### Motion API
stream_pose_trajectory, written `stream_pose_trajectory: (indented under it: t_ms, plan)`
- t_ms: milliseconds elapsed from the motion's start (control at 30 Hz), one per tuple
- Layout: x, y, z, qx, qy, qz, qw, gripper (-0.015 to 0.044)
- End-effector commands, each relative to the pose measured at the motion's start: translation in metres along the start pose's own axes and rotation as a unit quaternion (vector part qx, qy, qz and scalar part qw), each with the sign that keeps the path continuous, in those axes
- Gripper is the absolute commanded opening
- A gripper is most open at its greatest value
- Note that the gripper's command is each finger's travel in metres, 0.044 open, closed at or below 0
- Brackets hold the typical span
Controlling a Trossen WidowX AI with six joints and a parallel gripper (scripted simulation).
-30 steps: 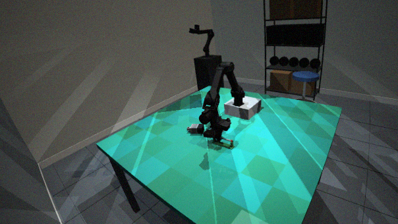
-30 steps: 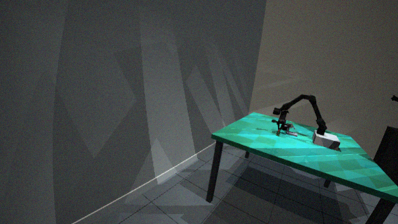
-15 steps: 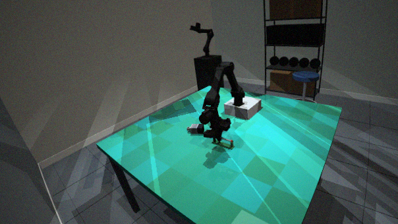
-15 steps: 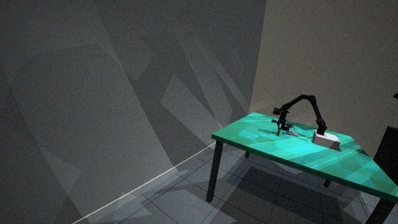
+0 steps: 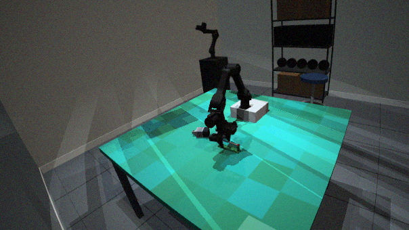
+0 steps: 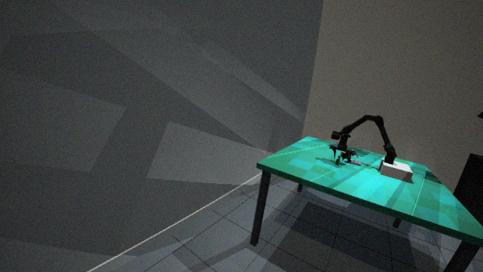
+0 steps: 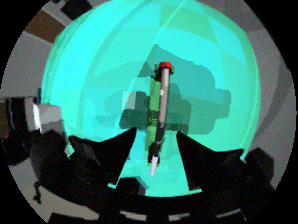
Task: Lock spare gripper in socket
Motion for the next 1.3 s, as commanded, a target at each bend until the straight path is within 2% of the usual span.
stream_pose_trajectory:
  t_ms: [0, 67, 1100, 1133, 1267]
  plan:
    - [0.000, -0.002, 0.009, 0.000, 0.000, 0.000, 1.000, 0.0394]
    - [0.001, -0.002, 0.014, 0.000, -0.003, -0.001, 1.000, 0.0440]
    - [0.006, -0.016, 0.094, 0.003, -0.021, -0.005, 1.000, 0.0440]
    - [0.007, -0.014, 0.086, 0.003, -0.022, -0.006, 1.000, 0.0440]
    - [0.006, -0.016, 0.097, 0.003, -0.021, -0.006, 1.000, 0.0440]
Point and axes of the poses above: the point midway between the two fingers, 35 mm back from their tips, its own z axis back along the fingers, its own x axis across the jaws, y = z × x, the point moved 8 cm from there along z, back along the fingers
